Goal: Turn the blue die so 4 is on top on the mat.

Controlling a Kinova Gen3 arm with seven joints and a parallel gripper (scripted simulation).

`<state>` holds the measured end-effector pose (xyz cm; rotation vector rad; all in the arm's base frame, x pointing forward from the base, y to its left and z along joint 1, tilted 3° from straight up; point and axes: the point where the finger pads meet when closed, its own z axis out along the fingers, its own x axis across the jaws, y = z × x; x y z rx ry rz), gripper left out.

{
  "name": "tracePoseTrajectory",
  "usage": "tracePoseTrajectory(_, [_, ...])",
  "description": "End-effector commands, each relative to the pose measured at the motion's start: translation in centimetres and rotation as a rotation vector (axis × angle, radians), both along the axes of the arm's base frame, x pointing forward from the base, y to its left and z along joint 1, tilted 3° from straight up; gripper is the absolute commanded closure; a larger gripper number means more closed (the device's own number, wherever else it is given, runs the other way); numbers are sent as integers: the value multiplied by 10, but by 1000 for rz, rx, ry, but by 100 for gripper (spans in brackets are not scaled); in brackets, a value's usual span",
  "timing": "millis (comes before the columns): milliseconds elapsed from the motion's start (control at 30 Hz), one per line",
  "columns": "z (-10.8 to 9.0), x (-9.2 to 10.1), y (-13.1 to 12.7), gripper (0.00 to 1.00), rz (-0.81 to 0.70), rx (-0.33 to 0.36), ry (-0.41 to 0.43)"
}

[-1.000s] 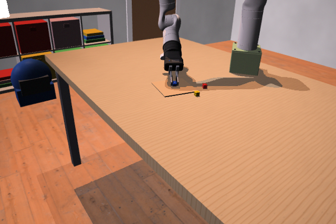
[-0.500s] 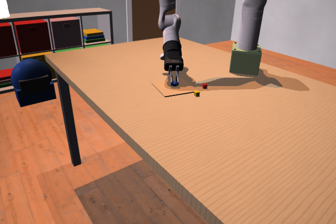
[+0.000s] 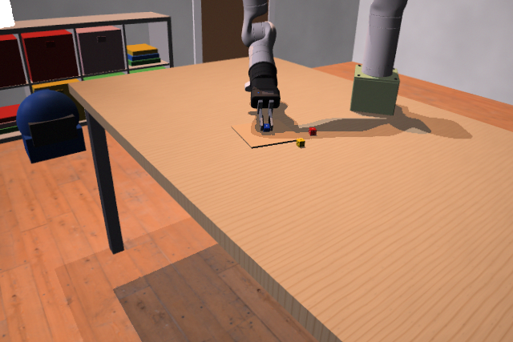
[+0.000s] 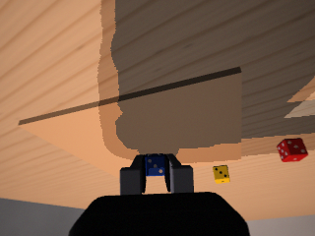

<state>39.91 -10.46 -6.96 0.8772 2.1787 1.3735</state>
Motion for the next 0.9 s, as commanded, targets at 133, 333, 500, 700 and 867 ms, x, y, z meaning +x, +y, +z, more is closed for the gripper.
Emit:
tracePoseTrajectory(133, [1, 0, 0, 54, 0, -1, -1])
tracePoseTrajectory(333, [1, 0, 0, 42, 0, -1, -1])
tracePoseTrajectory(500, [1, 0, 0, 36, 0, -1, -1])
tracePoseTrajectory(700, [1, 0, 0, 36, 0, -1, -1])
tracePoseTrajectory(867, [1, 0, 0, 36, 0, -1, -1])
